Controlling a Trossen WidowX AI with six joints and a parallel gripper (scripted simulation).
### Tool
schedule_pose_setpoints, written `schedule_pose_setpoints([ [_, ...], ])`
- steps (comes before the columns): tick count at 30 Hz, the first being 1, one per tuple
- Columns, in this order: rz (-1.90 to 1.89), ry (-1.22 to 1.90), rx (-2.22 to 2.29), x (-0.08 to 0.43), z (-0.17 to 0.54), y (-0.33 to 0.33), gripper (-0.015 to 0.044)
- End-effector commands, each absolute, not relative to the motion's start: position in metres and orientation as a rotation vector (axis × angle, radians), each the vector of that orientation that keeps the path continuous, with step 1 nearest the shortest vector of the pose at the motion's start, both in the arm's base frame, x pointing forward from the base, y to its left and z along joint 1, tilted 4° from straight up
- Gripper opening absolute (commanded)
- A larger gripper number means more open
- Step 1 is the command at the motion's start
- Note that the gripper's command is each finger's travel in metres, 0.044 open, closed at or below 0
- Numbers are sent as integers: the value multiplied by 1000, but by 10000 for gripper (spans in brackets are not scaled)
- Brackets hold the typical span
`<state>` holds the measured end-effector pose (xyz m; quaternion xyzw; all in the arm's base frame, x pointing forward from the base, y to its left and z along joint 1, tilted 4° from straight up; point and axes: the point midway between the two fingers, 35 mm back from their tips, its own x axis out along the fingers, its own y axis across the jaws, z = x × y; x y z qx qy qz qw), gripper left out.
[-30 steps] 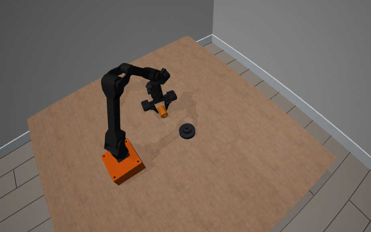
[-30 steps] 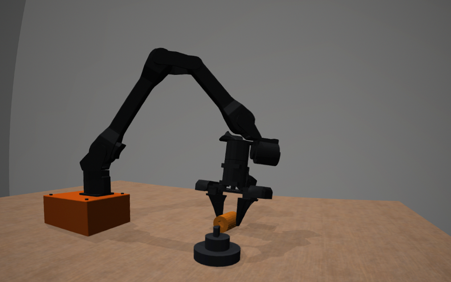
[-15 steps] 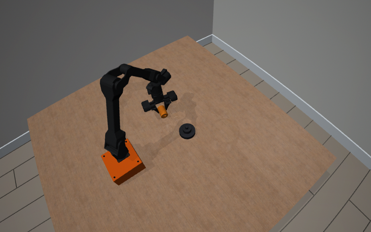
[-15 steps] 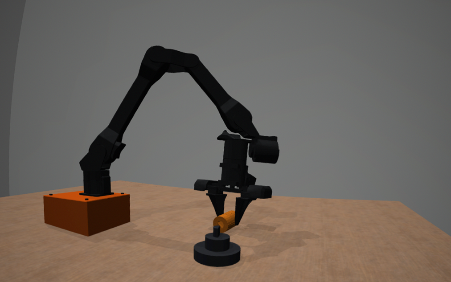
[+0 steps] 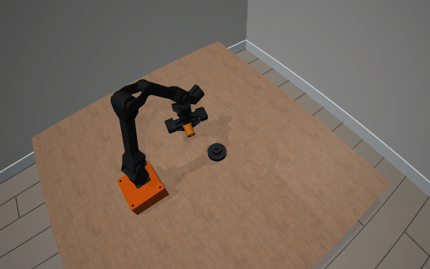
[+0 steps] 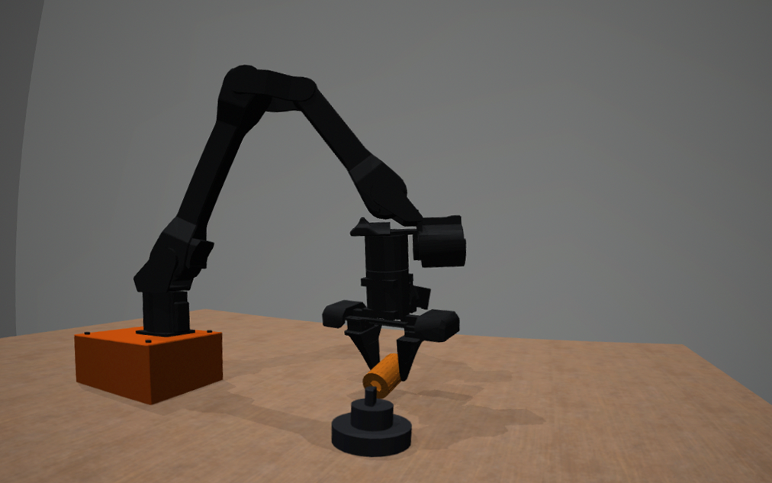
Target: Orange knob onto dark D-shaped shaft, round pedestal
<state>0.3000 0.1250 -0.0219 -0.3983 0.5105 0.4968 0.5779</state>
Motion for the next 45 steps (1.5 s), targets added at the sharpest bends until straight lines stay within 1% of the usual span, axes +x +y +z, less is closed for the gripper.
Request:
schedule_pose_setpoints([
  [1, 1182, 1140, -893, 299, -19, 121, 179],
  [45, 1349, 542, -392, 290, -20, 74, 179],
])
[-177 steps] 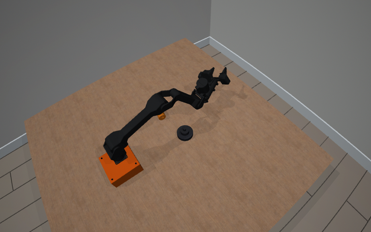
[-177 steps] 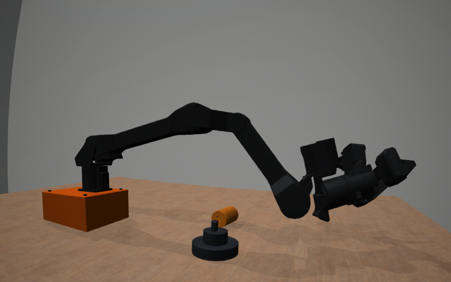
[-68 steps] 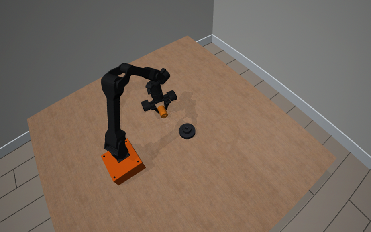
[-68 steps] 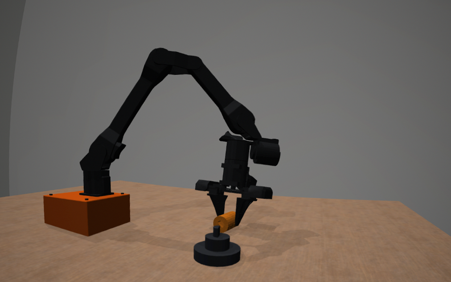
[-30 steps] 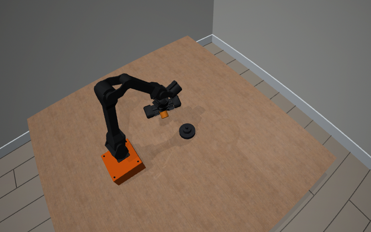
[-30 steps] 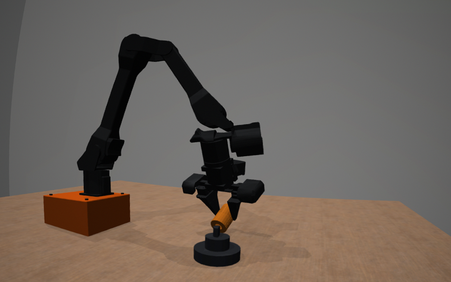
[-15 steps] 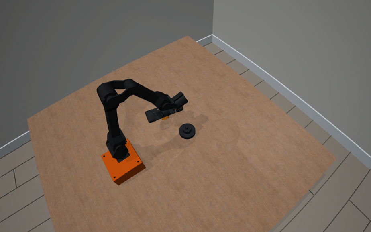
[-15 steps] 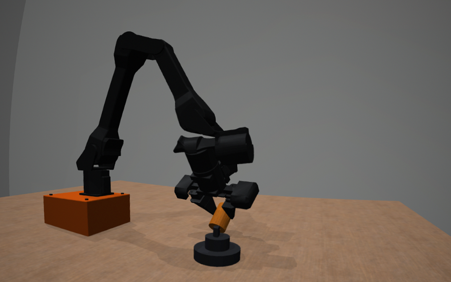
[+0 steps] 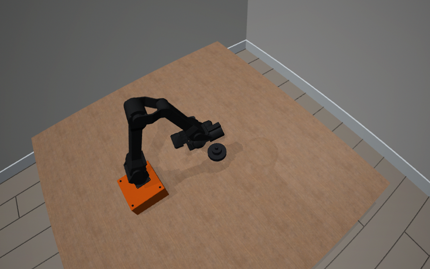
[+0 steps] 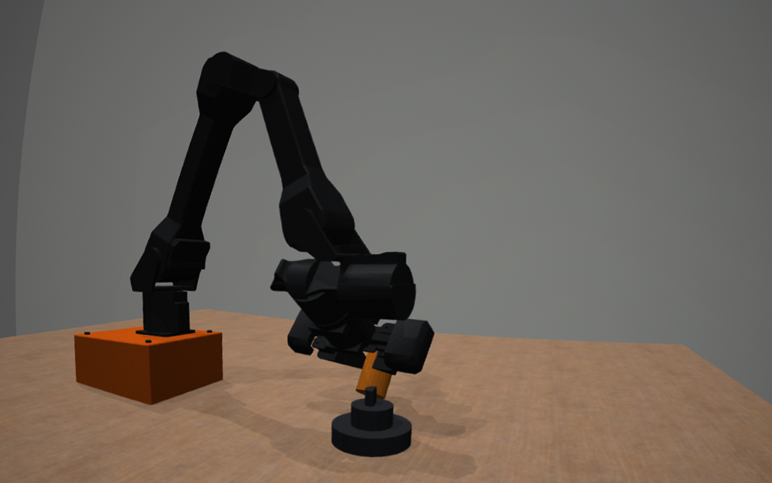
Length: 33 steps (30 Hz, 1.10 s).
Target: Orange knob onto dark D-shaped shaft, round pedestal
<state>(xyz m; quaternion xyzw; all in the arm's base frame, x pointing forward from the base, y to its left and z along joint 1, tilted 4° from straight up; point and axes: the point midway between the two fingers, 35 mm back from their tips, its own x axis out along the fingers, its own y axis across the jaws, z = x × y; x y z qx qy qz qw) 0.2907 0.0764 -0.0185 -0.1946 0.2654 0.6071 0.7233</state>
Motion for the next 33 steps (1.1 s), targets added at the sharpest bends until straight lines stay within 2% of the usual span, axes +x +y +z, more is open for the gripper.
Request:
schedule_pose_setpoints([
  [1, 1351, 527, -380, 290, -20, 73, 179],
  [13, 1364, 428, -298, 288, -24, 64, 179],
  [16, 1362, 422, -292, 287, -23, 65, 258],
  [33, 1362, 422, -292, 287, -23, 65, 260],
])
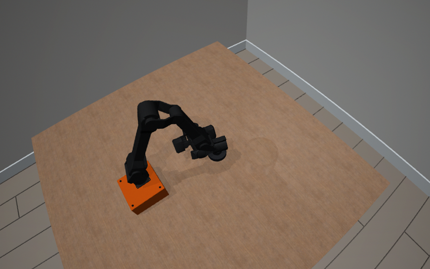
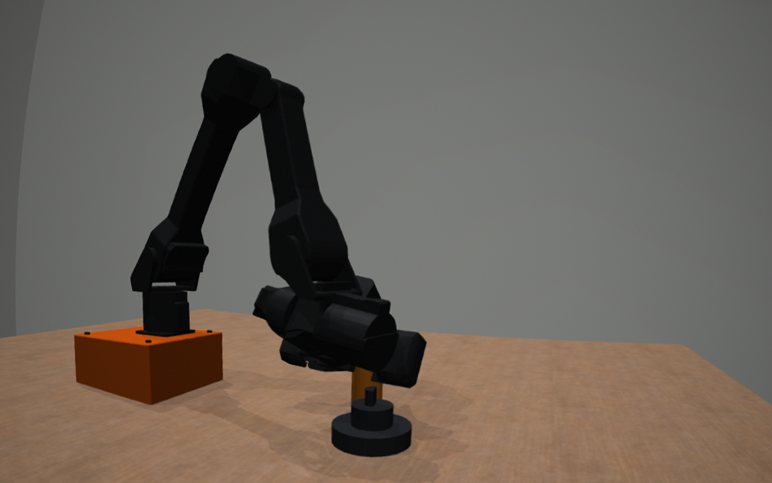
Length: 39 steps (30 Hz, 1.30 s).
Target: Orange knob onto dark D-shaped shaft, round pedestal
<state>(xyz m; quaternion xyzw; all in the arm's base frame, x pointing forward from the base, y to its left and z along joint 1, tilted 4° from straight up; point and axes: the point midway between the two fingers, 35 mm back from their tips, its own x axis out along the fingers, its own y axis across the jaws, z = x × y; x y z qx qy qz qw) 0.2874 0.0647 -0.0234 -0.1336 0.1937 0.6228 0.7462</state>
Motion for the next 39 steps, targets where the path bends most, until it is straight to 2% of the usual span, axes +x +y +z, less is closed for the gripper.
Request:
schedule_pose_setpoints([
  [1, 1362, 422, -292, 287, -23, 65, 260],
  [7, 1362, 422, -292, 287, -23, 65, 260],
  [14, 1362, 422, -292, 287, -23, 65, 440],
  [20, 1362, 422, -292, 288, -21, 65, 440],
  [26, 1363, 424, -293, 291, 54, 63, 440],
  [31, 1367, 440, -300, 291, 56, 63, 440],
  [39, 1311, 1103, -757, 287, 56, 72, 440],
])
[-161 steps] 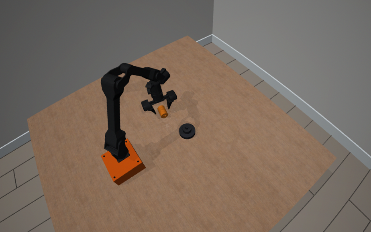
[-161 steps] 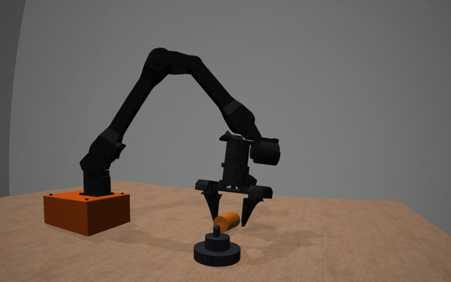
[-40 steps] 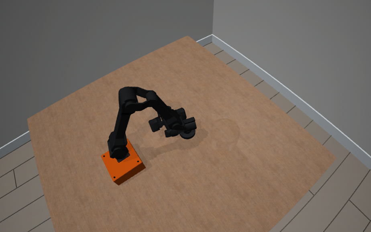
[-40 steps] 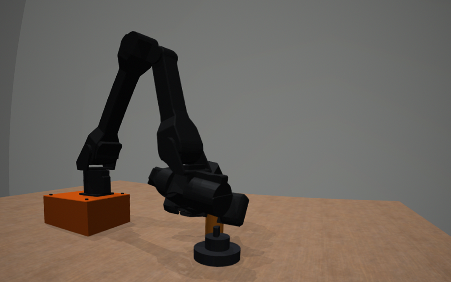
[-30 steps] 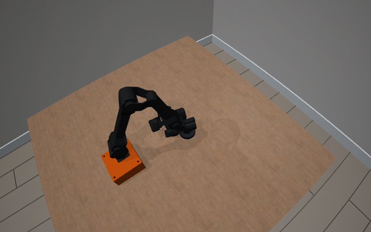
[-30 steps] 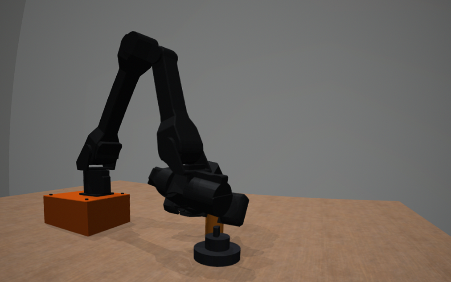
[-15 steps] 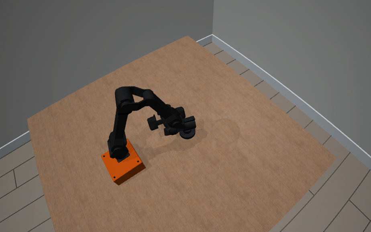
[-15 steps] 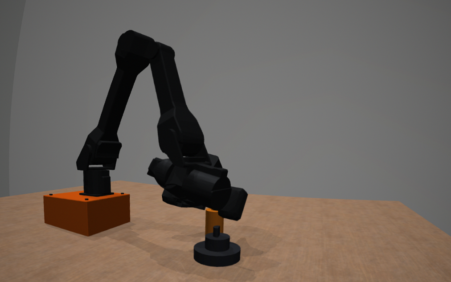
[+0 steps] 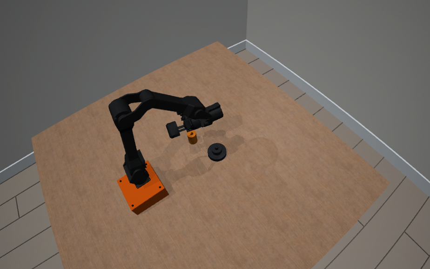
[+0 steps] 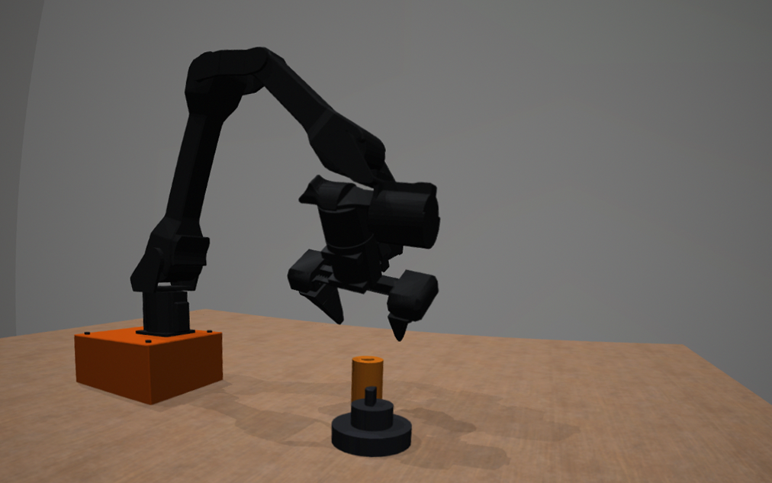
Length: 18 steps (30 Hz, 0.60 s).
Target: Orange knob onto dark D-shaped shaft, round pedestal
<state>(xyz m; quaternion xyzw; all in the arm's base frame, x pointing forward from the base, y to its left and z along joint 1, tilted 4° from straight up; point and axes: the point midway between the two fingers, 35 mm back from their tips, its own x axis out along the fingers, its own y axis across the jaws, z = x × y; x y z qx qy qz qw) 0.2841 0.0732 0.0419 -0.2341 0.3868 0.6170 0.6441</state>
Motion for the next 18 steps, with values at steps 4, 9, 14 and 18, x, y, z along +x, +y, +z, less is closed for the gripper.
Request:
schedule_pose_setpoints([
  [4, 1118, 1292, -1014, 292, 80, 67, 440],
  [9, 1107, 1299, -1027, 293, 81, 67, 440],
  [14, 1107, 1299, -1027, 293, 81, 67, 440],
  [18, 1061, 1325, -982, 293, 81, 67, 440],
])
